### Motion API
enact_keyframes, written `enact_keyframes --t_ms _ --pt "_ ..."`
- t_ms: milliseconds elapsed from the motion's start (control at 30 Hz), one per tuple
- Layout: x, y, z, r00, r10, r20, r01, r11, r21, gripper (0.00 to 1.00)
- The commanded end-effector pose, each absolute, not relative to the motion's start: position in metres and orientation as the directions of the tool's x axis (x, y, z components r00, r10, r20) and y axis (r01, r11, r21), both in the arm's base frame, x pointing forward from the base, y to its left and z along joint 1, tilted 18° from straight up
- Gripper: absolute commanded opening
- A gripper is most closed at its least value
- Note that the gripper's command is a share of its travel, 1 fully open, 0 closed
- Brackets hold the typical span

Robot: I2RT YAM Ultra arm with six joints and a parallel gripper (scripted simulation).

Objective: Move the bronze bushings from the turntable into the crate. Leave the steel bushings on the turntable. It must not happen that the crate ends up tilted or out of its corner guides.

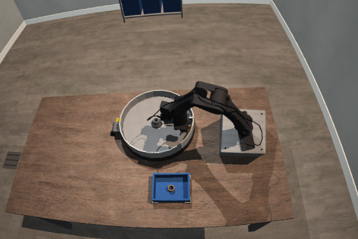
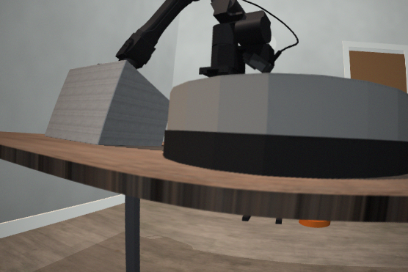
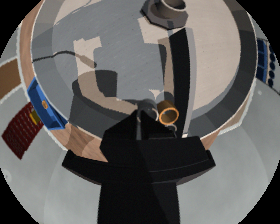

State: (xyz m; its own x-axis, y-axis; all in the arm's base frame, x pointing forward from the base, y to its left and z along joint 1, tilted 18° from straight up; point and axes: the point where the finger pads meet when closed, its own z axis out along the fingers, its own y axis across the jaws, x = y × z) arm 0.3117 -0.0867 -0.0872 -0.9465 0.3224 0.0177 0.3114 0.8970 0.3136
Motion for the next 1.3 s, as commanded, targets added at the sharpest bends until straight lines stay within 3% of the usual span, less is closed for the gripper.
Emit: enact_keyframes --t_ms 0,1167,1267 --pt "0.305 -0.088 -0.094 -0.942 0.333 0.043 0.33 0.894 0.303 0.0" --pt "0.304 -0.088 -0.093 -0.942 0.333 0.049 0.332 0.893 0.304 0.0" --pt "0.318 -0.099 -0.074 -0.944 0.331 -0.01 0.313 0.902 0.298 0.0"
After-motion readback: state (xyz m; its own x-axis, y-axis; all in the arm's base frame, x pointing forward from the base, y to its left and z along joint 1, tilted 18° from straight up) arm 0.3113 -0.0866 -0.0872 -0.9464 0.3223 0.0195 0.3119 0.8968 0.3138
